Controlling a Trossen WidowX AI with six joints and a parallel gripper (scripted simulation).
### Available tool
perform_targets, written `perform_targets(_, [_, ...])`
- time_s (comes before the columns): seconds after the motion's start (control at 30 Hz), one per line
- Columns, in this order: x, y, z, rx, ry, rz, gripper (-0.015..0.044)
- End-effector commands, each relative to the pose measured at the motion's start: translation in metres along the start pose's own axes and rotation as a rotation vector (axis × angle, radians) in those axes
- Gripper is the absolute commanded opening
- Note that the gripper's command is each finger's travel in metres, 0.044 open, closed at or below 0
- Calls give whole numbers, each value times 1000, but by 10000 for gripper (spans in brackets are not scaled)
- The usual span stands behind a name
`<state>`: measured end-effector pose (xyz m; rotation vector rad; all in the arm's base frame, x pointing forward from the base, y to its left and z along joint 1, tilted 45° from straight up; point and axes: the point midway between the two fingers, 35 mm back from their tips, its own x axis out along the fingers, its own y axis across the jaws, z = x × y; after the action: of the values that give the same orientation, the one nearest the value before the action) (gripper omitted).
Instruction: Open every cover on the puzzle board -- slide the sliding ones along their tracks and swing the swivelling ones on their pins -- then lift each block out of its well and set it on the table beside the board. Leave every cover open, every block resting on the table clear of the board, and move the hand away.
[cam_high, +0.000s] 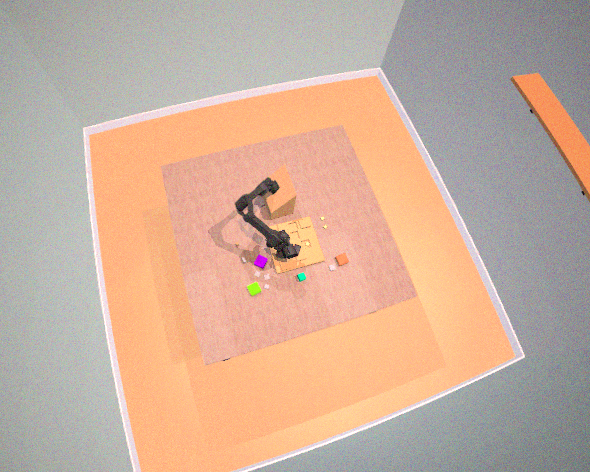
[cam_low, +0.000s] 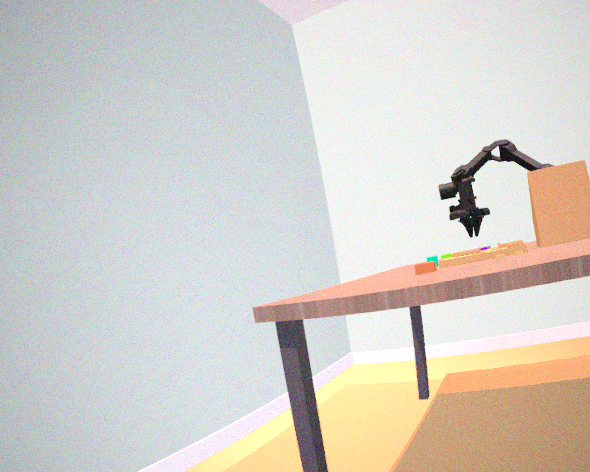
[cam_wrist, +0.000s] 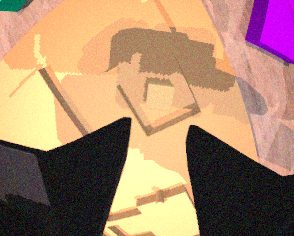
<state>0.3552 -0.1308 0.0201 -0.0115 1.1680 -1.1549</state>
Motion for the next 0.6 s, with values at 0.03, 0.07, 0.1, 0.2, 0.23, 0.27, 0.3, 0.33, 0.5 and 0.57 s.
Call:
perform_targets(0.03, [14, -2, -1, -2, 5, -7, 144])
perform_targets(0.07, [17, -2, -1, -2, 5, -7, 144])
perform_targets(0.1, [20, -2, -1, -2, 5, -7, 144])
perform_targets(0.2, [28, -3, -1, -2, 4, -8, 144])
perform_targets(0.23, [29, -3, -1, -2, 4, -8, 144])
perform_targets(0.27, [30, -3, -1, -2, 4, -8, 144])
perform_targets(0.3, [30, -3, -1, -2, 4, -8, 144])
perform_targets(0.33, [30, -3, -1, -2, 4, -8, 144])
perform_targets(0.5, [30, -3, -1, -2, 4, -8, 144])
perform_targets(0.57, [30, -3, -1, -2, 4, -8, 144])
